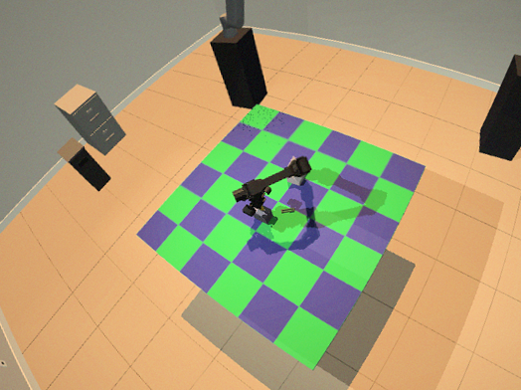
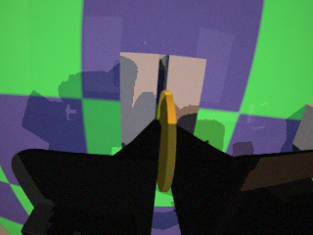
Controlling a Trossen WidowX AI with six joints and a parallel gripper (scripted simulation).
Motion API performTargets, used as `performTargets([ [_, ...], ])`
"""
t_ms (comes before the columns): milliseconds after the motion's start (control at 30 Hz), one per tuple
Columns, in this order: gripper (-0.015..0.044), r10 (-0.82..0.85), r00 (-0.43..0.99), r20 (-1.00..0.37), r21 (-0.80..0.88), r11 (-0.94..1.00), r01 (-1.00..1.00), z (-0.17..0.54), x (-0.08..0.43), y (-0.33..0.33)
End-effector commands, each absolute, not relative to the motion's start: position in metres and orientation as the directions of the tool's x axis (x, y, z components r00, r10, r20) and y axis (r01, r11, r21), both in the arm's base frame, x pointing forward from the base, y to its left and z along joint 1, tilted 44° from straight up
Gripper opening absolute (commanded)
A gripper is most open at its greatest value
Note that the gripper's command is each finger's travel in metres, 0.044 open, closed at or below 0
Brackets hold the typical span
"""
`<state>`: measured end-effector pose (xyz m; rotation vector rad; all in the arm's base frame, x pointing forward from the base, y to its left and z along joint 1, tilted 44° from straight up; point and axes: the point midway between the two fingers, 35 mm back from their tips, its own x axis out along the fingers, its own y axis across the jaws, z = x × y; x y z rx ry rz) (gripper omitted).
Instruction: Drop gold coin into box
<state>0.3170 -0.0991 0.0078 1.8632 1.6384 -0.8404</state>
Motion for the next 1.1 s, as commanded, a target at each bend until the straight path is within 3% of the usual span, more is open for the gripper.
performTargets([
  [0, 0.0000, 0.675, 0.076, -0.734, -0.026, -0.139, 0.990, 0.006, 0.317, -0.097],
  [167, 0.0000, 0.675, 0.076, -0.734, -0.025, -0.138, 0.990, 0.005, 0.317, -0.095],
  [367, 0.0157, 0.671, 0.078, -0.738, -0.020, -0.137, 0.990, 0.006, 0.317, -0.098],
  [667, 0.0161, 0.671, 0.078, -0.738, -0.020, -0.137, 0.990, 0.006, 0.317, -0.098],
  [1000, 0.0423, 0.672, 0.076, -0.737, -0.023, -0.138, 0.990, 0.035, 0.313, -0.124],
  [1067, 0.0440, 0.674, 0.076, -0.735, -0.025, -0.139, 0.990, 0.050, 0.310, -0.136],
])
